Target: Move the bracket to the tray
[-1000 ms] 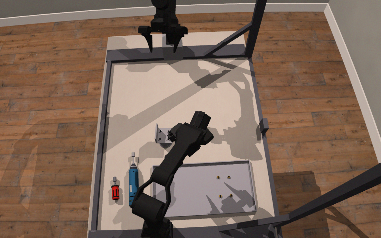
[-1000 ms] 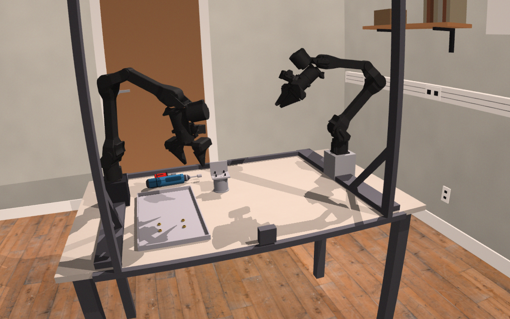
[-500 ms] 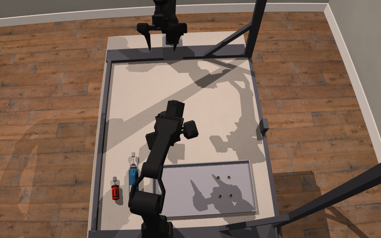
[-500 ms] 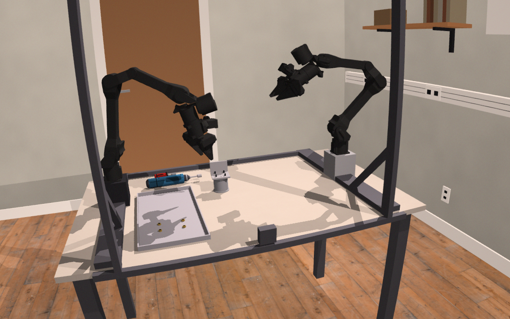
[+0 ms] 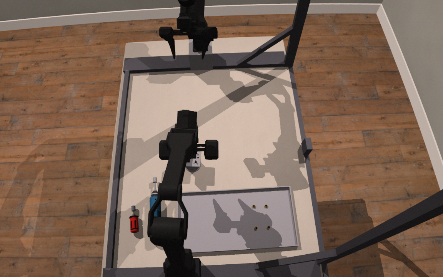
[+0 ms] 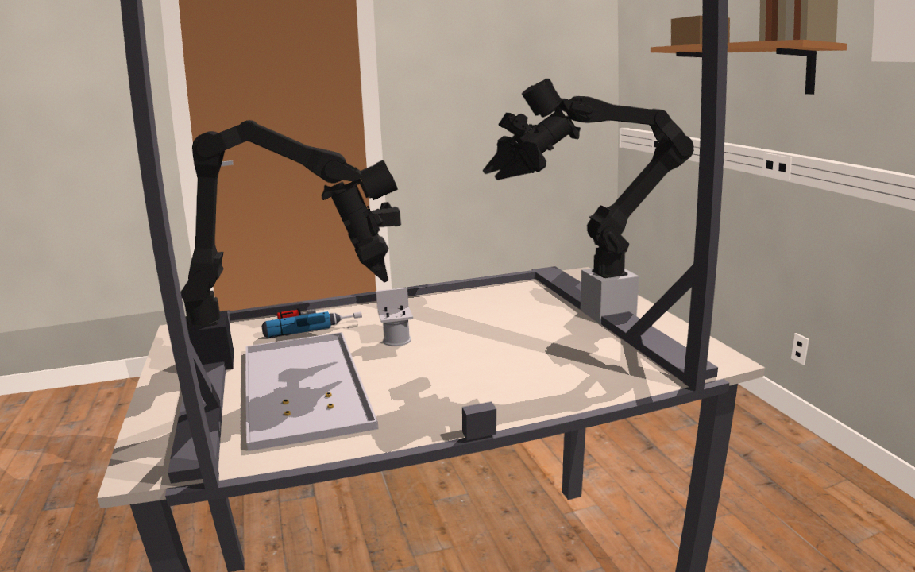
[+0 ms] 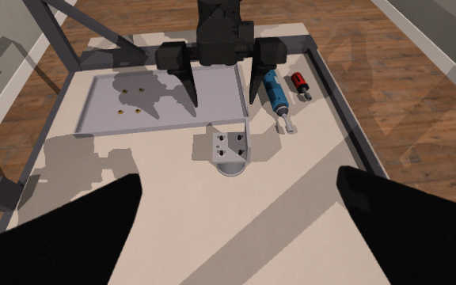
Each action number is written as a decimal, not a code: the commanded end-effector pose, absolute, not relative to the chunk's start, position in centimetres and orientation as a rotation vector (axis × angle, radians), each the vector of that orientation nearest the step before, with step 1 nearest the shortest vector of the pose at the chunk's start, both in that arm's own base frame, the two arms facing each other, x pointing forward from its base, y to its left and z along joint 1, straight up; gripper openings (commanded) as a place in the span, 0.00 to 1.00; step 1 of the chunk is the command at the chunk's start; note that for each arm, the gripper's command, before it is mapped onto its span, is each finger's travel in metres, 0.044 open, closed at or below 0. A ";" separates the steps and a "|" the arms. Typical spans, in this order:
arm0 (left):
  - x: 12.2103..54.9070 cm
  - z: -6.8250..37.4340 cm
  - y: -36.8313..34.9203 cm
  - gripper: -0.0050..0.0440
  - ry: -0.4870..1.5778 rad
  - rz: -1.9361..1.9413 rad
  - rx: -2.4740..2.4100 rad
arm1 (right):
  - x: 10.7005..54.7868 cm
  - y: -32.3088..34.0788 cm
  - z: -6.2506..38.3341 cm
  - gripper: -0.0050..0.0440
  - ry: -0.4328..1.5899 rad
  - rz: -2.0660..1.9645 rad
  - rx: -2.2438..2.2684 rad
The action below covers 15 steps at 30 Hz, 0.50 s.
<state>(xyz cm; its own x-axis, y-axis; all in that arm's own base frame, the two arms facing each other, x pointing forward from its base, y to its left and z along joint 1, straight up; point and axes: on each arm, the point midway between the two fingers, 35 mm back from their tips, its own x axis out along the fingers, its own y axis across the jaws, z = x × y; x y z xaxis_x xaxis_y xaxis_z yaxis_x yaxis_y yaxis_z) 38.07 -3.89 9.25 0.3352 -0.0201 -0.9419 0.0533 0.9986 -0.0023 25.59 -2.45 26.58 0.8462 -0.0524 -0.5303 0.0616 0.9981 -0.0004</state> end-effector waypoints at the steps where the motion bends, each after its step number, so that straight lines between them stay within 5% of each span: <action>1: 38.9 10.5 -3.8 1.00 1.191 -0.070 0.044 | 25.6 -2.5 27.1 1.00 0.544 -0.061 0.016; 11: 38.6 10.4 -3.8 1.00 1.193 -0.067 0.045 | 25.6 -2.5 27.1 1.00 0.544 -0.061 0.016; 15: 39.1 10.2 -3.6 0.80 1.211 -0.067 0.048 | 25.6 -2.5 27.1 1.00 0.544 -0.061 0.016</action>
